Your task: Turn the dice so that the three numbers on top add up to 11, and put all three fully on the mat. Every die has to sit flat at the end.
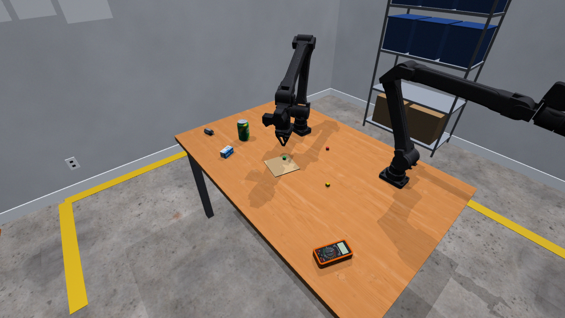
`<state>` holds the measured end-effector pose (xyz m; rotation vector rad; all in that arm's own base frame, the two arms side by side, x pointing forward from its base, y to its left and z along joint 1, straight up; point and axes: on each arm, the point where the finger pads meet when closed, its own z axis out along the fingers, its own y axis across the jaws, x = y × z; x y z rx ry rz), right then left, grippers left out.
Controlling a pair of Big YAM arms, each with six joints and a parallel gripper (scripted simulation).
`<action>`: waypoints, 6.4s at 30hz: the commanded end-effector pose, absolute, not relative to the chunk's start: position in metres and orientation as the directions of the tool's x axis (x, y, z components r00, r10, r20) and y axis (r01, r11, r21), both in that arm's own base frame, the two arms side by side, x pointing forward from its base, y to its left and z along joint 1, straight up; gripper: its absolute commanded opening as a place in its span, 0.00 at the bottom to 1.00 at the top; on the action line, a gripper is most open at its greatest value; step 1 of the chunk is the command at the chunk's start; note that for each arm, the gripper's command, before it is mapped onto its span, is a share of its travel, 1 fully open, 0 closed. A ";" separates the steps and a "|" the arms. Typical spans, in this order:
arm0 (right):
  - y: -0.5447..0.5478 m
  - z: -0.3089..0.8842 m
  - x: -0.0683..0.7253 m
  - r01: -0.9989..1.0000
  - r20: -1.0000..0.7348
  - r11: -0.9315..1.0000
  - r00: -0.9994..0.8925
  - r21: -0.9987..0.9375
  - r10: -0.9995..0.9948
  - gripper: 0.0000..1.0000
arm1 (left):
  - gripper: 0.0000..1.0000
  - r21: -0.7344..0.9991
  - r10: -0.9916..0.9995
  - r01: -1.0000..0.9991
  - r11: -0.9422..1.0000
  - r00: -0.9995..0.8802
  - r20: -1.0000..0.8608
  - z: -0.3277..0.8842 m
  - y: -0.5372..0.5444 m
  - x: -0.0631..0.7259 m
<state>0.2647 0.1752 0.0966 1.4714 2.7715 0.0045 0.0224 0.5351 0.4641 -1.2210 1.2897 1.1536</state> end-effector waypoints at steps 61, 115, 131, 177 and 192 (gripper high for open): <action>0.463 0.078 0.235 0.133 -0.006 0.991 -0.991 0.019 0.134 0.30 | 1.00 0.000 0.000 -1.000 0.030 0.000 -1.000 0.501 0.545 0.017; 0.456 0.037 0.233 0.133 0.001 0.991 -0.991 -0.002 0.133 0.30 | 1.00 0.000 0.000 -1.000 0.030 0.000 -1.000 0.501 0.545 0.017; 0.456 0.018 0.234 0.135 0.001 0.991 -0.991 -0.001 0.135 0.30 | 1.00 0.000 0.000 -1.000 0.030 0.000 -1.000 0.501 0.545 0.017; 0.455 0.023 0.236 0.138 -0.004 0.990 -0.990 0.012 0.138 0.30 | 1.00 0.000 0.000 -1.000 0.030 0.000 -1.000 0.501 0.545 0.017; 0.454 0.009 0.235 0.138 0.001 0.990 -0.990 -0.002 0.138 0.30 | 1.00 0.000 0.000 -1.000 0.030 0.000 -1.000 0.501 0.545 0.017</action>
